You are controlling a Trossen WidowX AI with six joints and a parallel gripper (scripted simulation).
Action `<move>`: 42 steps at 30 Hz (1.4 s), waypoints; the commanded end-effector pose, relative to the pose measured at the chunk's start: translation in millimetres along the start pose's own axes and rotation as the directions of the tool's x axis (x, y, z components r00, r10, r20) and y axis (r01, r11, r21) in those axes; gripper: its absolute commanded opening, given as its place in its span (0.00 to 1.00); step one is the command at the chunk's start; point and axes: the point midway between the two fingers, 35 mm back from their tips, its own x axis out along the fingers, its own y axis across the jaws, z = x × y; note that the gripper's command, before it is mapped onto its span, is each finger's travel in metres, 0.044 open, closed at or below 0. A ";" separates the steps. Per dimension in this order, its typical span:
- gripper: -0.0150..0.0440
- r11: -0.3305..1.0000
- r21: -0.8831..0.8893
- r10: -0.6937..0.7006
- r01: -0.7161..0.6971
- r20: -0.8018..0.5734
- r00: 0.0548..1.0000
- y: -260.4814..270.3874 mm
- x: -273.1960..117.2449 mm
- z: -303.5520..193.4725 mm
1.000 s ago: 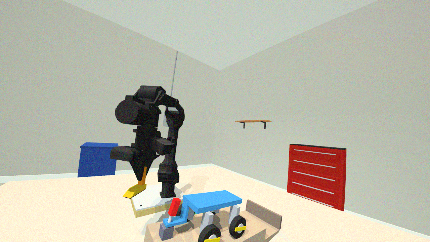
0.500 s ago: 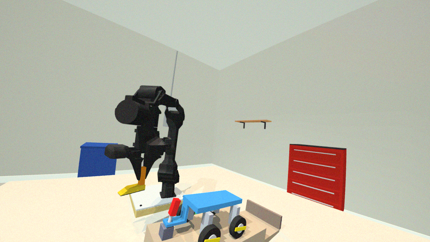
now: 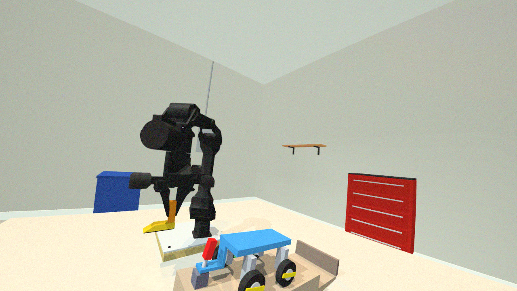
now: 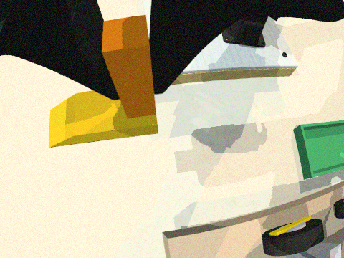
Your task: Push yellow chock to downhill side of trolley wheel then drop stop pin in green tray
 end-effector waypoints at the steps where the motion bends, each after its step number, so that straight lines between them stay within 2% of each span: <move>1: 0.25 1.000 0.001 0.005 -0.005 -0.002 1.000 10.6 1.0 2.2; 42: 0.25 1.000 0.000 0.016 -0.016 0.001 1.000 156.7 5.9 40.2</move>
